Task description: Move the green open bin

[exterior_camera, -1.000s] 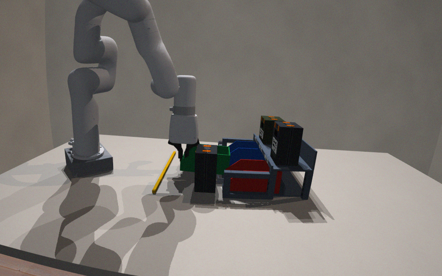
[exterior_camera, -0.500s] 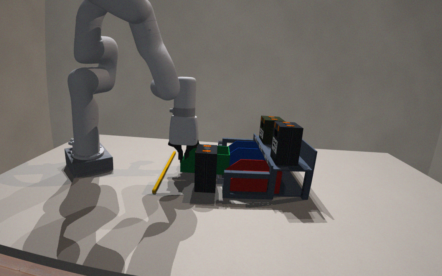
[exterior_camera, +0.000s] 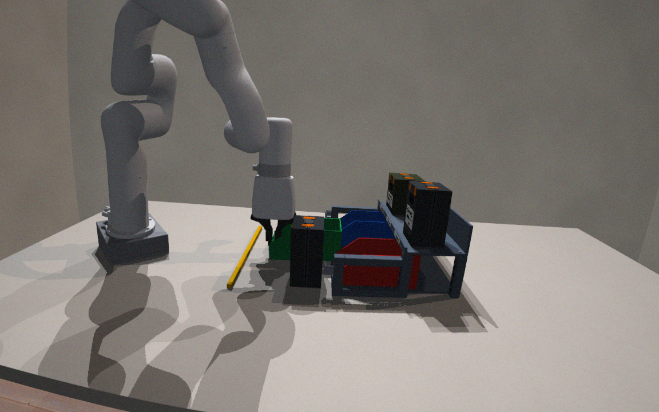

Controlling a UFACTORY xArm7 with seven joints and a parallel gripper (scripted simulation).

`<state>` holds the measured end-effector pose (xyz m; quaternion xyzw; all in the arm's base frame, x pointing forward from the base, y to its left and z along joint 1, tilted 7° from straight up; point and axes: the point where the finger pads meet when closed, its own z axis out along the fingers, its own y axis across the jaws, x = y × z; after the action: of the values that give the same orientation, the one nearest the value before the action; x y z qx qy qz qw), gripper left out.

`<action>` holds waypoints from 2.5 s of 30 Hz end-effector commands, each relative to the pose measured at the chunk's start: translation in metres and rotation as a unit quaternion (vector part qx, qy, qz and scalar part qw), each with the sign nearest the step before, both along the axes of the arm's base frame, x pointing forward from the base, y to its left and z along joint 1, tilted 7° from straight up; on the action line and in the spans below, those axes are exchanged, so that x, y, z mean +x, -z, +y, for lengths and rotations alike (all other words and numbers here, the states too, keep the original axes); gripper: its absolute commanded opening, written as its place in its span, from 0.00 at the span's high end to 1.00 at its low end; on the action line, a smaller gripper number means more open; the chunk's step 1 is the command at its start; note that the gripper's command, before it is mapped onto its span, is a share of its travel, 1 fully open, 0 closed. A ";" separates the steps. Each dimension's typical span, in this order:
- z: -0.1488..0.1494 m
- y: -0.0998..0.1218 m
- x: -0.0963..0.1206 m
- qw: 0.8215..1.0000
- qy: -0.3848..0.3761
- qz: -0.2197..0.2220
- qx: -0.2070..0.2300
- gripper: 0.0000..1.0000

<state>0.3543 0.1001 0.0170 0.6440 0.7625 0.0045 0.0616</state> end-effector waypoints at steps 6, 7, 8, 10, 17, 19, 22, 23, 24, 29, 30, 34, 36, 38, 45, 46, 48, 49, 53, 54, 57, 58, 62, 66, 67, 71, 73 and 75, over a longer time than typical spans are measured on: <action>0.000 0.007 0.002 1.000 0.000 -0.002 0.000 1.00; 0.000 0.007 0.002 1.000 0.000 -0.002 0.000 1.00; 0.000 0.007 0.002 1.000 0.000 -0.002 0.000 1.00; 0.000 0.007 0.002 1.000 0.000 -0.002 0.000 1.00; 0.000 0.007 0.002 1.000 0.000 -0.002 0.000 0.00; 0.000 0.007 0.002 1.000 0.000 -0.002 0.000 0.00; 0.000 0.007 0.002 1.000 0.000 -0.002 0.000 0.00; 0.000 0.007 0.002 1.000 0.000 -0.002 0.000 0.00; 0.000 0.007 0.002 1.000 0.000 -0.002 0.000 0.00; 0.000 0.007 0.002 1.000 0.000 -0.002 0.000 0.00; 0.000 0.007 0.002 1.000 0.000 -0.002 0.000 0.00; 0.000 0.007 0.002 1.000 0.000 -0.002 0.000 0.00; 0.000 0.007 0.002 1.000 0.000 -0.002 0.000 0.00; 0.000 0.007 0.002 1.000 0.000 -0.002 0.000 0.00; 0.000 0.007 0.002 1.000 0.000 -0.002 0.000 0.00; 0.000 0.007 0.002 1.000 0.000 -0.002 0.000 0.00; 0.000 0.007 0.002 1.000 0.000 -0.002 0.000 0.00; 0.000 0.007 0.002 1.000 0.000 -0.002 0.000 0.00; 0.000 0.007 0.002 1.000 0.000 -0.002 0.000 0.00; 0.000 0.007 0.002 1.000 0.000 -0.002 0.000 0.00; 0.000 0.007 0.002 1.000 0.000 -0.002 0.000 0.00; 0.000 0.007 0.002 1.000 0.000 -0.002 0.000 0.00; 0.000 0.007 0.002 1.000 0.000 -0.002 0.000 0.00; 0.000 0.007 0.002 1.000 0.000 -0.002 0.000 0.00; 0.000 0.007 0.002 1.000 0.000 -0.002 0.000 0.00; 0.003 -0.037 -0.003 1.000 0.000 -0.001 0.000 0.00; 0.004 -0.048 -0.004 1.000 0.000 -0.001 0.000 0.00; 0.004 -0.048 -0.004 1.000 0.000 -0.001 0.000 0.00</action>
<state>0.3534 0.1049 0.0476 0.6442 0.7610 0.0063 0.0769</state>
